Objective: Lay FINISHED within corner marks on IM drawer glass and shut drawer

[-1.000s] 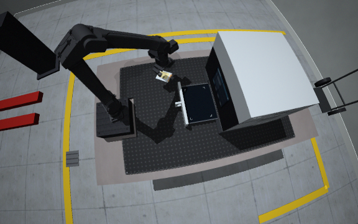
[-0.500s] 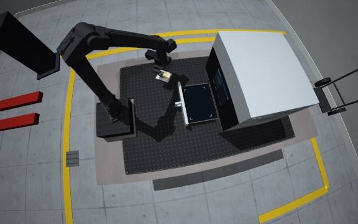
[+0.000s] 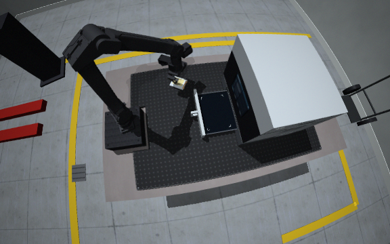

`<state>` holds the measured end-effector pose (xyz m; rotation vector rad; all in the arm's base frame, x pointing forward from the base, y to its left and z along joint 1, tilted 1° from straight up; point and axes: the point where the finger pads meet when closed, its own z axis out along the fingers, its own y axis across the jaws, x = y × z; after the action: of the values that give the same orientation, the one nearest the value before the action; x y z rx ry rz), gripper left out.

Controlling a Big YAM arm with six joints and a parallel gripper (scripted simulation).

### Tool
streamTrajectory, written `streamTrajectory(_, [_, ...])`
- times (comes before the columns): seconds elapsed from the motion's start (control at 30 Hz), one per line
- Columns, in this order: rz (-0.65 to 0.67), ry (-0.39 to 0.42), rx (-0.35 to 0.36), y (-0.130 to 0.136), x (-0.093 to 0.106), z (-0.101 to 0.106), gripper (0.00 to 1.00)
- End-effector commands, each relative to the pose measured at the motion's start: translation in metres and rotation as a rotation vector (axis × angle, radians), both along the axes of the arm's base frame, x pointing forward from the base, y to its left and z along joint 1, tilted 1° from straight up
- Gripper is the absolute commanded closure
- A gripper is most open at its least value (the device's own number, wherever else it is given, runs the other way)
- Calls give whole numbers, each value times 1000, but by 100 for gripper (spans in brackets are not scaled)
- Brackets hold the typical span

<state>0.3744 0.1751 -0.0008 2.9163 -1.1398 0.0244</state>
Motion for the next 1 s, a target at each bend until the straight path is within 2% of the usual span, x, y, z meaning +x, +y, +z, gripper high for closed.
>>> streamTrajectory(0.0, [20, 3, -1, 1, 0, -10, 0])
streamTrajectory(0.1, [20, 2, 0, 1, 1, -11, 0])
streamTrajectory(0.13, [20, -47, 23, 9, 18, 6, 0])
streamTrajectory(0.27, [19, 1, 0, 1, 1, -17, 0])
streamTrajectory(0.43, [18, -5, 3, 2, 5, -22, 0])
streamTrajectory(0.5, [17, 3, -1, -1, 0, -27, 0])
streamTrajectory(0.6, [17, -8, 5, 2, 6, -28, 0])
streamTrajectory(0.67, [17, -8, 5, 2, 6, -28, 0])
streamTrajectory(0.7, [17, -31, 15, 3, 10, -19, 0])
streamTrajectory(0.77, [16, 2, 0, -1, 1, -35, 0])
streamTrajectory(0.97, [15, -1, 1, -1, 3, -42, 0])
